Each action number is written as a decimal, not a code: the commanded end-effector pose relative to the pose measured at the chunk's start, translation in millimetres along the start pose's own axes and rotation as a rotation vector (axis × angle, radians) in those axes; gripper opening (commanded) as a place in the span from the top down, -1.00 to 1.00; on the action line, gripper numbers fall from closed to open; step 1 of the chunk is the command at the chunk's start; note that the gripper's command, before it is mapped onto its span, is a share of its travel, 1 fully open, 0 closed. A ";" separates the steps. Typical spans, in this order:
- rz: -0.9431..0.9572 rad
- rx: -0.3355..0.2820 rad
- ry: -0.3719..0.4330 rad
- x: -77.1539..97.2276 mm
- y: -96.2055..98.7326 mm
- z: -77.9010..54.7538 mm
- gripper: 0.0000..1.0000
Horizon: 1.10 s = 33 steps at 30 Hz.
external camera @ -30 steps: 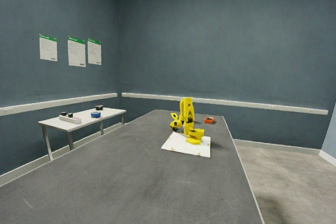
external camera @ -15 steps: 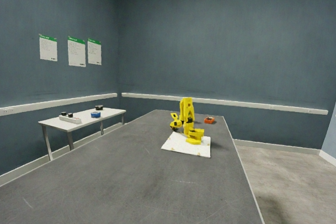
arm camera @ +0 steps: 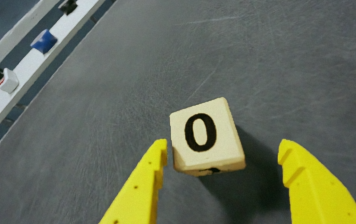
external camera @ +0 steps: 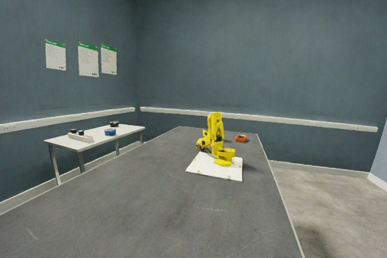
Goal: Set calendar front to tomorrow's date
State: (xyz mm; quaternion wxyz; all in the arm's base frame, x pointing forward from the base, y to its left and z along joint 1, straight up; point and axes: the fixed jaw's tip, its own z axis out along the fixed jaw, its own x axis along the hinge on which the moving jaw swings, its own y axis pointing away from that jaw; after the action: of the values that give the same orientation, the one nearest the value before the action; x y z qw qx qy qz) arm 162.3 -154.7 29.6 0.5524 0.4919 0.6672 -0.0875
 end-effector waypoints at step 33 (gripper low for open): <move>0.304 -0.029 -0.018 -3.7 2.9 -8.6 0.29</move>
State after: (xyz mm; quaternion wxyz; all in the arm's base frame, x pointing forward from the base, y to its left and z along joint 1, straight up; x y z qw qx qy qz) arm 160.3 -153.0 31.2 0.5578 0.5223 0.6422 -0.0609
